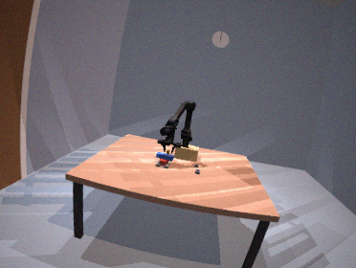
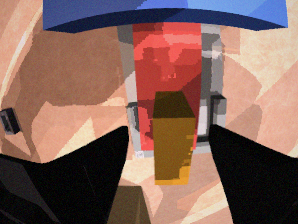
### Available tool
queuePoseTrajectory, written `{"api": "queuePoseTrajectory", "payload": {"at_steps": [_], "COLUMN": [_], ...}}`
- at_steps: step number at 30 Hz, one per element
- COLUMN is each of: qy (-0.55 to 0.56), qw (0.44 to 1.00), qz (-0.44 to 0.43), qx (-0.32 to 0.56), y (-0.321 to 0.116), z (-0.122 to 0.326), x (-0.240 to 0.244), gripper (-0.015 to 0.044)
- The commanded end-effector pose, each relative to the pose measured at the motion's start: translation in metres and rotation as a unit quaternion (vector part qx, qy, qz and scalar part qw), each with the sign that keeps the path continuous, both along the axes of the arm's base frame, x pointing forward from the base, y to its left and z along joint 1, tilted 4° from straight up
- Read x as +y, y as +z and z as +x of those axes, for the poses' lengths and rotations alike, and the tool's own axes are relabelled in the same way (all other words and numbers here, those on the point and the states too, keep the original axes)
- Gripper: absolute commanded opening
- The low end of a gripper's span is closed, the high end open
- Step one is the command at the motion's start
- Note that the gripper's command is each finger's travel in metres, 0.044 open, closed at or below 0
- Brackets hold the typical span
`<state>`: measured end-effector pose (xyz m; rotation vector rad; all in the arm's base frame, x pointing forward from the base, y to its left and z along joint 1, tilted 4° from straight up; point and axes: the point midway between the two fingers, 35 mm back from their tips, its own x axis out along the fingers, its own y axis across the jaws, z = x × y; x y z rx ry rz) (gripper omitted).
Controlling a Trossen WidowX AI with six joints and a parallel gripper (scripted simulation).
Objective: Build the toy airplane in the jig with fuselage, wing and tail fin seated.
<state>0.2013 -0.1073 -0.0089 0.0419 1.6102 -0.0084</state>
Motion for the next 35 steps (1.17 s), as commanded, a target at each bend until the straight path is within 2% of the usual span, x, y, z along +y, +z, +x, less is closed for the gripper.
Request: {"api": "queuePoseTrajectory", "payload": {"at_steps": [1,4,6,35], "qy": [0.001,0.002,0.003,0.003], "qw": [1.000,1.000,1.000,1.000], "qz": [-0.002,-0.003,-0.003,-0.003], "qx": [-0.003,-0.002,-0.002,-0.002], "y": [0.025,0.077,0.090,0.090], "z": [0.005,0.006,0.004,0.009], "x": [-0.003,-0.003,-0.002,-0.002], "gripper": [0.0260,0.0260,0.0260,0.0260]}}
